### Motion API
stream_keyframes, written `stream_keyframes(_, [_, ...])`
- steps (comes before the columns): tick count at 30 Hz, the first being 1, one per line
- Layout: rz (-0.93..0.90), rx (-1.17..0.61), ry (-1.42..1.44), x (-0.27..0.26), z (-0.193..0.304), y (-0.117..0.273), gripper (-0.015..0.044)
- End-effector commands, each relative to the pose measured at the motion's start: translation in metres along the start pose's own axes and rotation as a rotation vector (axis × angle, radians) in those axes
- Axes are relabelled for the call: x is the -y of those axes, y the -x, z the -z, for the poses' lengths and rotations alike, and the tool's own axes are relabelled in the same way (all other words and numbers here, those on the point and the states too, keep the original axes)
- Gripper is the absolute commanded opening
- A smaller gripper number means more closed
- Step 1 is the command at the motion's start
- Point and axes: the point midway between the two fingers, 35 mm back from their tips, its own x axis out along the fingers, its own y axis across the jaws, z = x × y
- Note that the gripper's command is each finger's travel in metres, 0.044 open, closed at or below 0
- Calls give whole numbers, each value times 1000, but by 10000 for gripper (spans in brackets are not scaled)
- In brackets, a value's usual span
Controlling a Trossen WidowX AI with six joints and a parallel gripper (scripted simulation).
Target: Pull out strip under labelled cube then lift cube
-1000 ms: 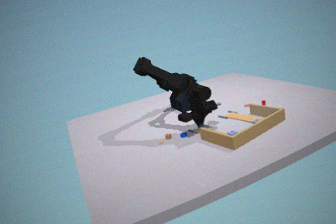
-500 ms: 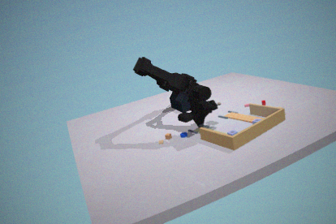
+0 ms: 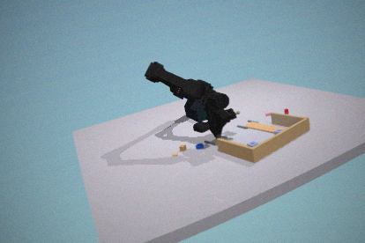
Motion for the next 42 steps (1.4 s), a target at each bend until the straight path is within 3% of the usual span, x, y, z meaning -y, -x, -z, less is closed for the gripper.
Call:
stream_keyframes(1, [-1, -12, 4, 0, 9, -4, 0])
stream_keyframes(42, [0, -14, 6, 0, 70, -5, 0])
